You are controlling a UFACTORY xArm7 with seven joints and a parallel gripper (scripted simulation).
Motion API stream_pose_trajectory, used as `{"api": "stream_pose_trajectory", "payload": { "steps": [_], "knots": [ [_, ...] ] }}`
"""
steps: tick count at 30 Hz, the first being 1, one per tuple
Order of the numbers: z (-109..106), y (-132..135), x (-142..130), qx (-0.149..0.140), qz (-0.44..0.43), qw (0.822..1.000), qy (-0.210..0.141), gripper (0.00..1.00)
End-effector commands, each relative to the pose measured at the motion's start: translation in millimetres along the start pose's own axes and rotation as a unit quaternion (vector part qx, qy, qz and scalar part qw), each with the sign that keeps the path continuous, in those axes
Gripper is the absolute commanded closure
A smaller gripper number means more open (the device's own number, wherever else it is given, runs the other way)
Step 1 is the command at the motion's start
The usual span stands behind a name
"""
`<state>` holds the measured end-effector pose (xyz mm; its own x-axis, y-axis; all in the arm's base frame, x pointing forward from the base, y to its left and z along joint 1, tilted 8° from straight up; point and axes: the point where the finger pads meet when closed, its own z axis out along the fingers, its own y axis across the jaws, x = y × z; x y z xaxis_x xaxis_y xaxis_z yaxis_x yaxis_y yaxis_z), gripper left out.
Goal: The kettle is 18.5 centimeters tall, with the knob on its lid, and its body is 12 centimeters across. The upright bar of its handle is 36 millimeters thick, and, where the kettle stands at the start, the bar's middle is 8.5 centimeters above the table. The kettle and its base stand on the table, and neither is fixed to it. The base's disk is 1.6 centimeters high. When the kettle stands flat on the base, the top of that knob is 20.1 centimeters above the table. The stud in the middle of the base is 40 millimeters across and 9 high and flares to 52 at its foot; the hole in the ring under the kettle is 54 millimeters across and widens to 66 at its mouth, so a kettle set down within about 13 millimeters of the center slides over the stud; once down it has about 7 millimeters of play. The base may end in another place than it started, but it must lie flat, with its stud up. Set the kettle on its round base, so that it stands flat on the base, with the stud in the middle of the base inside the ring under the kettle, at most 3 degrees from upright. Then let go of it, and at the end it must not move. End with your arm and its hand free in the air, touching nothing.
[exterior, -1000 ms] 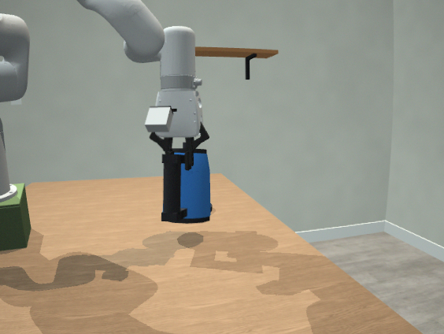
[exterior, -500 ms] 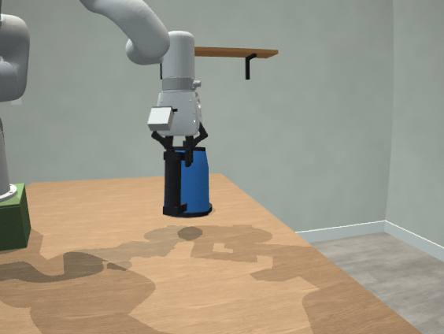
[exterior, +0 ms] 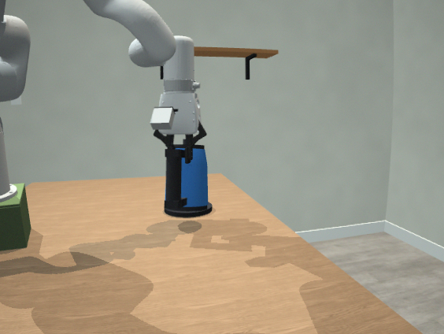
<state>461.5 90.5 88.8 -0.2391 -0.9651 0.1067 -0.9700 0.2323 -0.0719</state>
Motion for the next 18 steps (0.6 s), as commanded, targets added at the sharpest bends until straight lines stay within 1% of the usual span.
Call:
{"api": "stream_pose_trajectory", "payload": {
  "steps": [1,15,18],
  "knots": [
    [-1.6,-0.3,-6.3,0.002,0.001,1.000,0.000,1.00],
    [-1.6,12.3,-53.4,0.002,0.001,1.000,0.000,1.00],
    [-1.6,13.2,-56.5,0.002,0.001,1.000,0.000,1.00]
  ]
}}
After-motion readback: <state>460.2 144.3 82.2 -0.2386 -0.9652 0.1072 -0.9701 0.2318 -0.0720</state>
